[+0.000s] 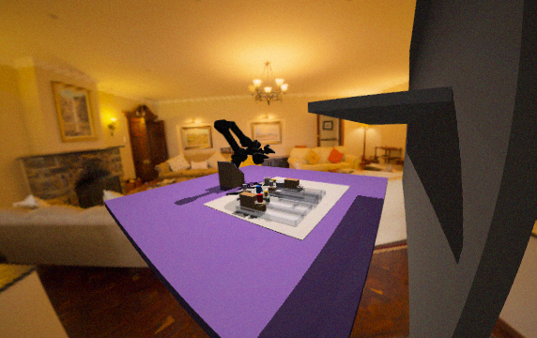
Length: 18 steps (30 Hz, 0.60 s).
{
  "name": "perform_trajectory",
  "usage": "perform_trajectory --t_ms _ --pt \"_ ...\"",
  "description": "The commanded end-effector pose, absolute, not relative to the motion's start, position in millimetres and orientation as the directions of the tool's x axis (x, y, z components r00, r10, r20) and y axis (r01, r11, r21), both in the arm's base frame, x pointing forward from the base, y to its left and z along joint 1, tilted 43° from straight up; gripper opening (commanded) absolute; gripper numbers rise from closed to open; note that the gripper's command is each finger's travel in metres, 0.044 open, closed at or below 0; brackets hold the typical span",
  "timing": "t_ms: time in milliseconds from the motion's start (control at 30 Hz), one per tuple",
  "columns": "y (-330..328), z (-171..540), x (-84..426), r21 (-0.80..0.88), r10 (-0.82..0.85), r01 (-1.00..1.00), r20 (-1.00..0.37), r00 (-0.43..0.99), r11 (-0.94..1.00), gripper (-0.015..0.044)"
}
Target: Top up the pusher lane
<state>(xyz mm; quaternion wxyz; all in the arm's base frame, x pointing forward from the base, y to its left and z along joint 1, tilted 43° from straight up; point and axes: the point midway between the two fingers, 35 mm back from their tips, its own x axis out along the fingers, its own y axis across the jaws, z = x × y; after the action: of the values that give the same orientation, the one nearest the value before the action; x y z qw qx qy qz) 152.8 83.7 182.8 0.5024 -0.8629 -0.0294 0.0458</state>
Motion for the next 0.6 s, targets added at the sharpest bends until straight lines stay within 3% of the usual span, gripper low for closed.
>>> perform_trajectory --t_ms 0,300,567 --pt "84 183 153 -0.868 0.095 0.001 -0.052 0.994 -0.496 0.0426" --pt "83 167 189 -0.778 -0.05 -0.269 -0.293 0.955 -0.568 0.044" --pt "61 125 225 -0.635 -0.231 -0.639 -0.607 0.76 -0.435 0.044"
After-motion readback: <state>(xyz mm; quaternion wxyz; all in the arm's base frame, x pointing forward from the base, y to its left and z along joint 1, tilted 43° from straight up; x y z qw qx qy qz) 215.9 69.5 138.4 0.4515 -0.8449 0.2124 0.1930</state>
